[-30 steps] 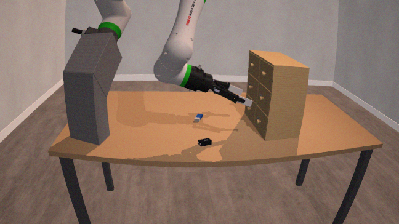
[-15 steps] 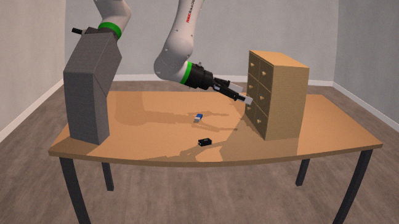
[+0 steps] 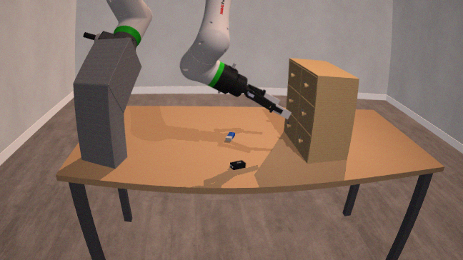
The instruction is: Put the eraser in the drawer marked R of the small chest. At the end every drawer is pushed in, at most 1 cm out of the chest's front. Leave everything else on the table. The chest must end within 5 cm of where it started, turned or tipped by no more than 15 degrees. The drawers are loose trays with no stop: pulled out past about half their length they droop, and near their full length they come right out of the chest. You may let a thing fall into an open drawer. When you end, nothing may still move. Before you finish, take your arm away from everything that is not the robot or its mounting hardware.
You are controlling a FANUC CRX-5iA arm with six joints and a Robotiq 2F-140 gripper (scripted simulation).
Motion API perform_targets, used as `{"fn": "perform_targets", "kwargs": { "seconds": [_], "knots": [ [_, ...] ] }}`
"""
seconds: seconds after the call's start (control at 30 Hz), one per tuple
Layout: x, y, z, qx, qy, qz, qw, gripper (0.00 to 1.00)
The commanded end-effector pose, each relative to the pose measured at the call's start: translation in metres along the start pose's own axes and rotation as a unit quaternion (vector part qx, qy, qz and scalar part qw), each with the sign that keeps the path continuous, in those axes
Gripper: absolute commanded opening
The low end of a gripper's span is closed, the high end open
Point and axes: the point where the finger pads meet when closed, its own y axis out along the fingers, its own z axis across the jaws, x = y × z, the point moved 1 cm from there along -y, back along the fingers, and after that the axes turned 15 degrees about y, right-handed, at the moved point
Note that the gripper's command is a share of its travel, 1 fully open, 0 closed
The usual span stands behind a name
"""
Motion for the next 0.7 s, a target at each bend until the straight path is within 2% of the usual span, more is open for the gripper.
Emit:
{"fn": "perform_targets", "kwargs": {
  "seconds": [0.0,0.13,0.2,0.67],
  "knots": [
    [0.004,-0.009,0.002,-0.011,0.002,0.047,0.999,1.00],
    [0.008,-0.019,0.003,-0.023,0.002,0.091,0.996,1.00],
    [0.008,-0.019,0.003,-0.023,0.002,0.091,0.996,1.00],
    [0.023,-0.057,0.007,-0.067,0.001,0.255,0.965,1.00]
  ]
}}
